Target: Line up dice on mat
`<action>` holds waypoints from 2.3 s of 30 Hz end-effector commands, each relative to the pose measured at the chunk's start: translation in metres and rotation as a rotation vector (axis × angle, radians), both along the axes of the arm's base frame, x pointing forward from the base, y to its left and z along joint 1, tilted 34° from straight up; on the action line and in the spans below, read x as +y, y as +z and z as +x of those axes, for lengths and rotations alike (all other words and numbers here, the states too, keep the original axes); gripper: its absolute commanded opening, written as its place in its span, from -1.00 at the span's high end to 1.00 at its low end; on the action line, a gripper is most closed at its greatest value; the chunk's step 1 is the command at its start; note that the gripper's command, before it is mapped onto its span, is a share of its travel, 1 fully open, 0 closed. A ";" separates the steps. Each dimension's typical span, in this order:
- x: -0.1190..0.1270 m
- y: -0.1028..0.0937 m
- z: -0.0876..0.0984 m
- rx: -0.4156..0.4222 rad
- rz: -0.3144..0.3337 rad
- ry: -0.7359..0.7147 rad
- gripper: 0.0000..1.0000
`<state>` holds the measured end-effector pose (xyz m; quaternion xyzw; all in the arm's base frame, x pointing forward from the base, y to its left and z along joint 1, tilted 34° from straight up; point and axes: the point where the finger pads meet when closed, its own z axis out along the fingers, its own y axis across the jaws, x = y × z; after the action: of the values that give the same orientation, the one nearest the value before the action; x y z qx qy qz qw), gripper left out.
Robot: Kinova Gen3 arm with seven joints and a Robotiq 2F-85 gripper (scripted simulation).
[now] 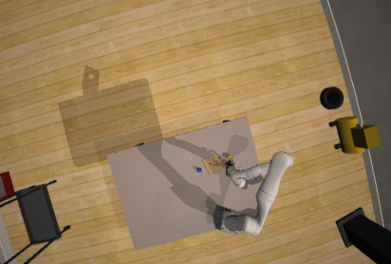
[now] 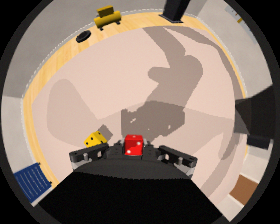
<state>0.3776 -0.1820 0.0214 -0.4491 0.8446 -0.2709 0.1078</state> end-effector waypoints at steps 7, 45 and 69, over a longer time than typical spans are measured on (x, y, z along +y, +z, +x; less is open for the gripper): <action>0.002 0.008 -0.006 -0.001 -0.003 -0.002 0.47; 0.033 0.083 -0.042 0.017 -0.010 -0.025 0.47; 0.129 0.051 -0.029 0.160 -0.184 0.349 0.47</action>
<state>0.3477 -0.0863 0.0835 -0.5708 0.7654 -0.2932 0.0491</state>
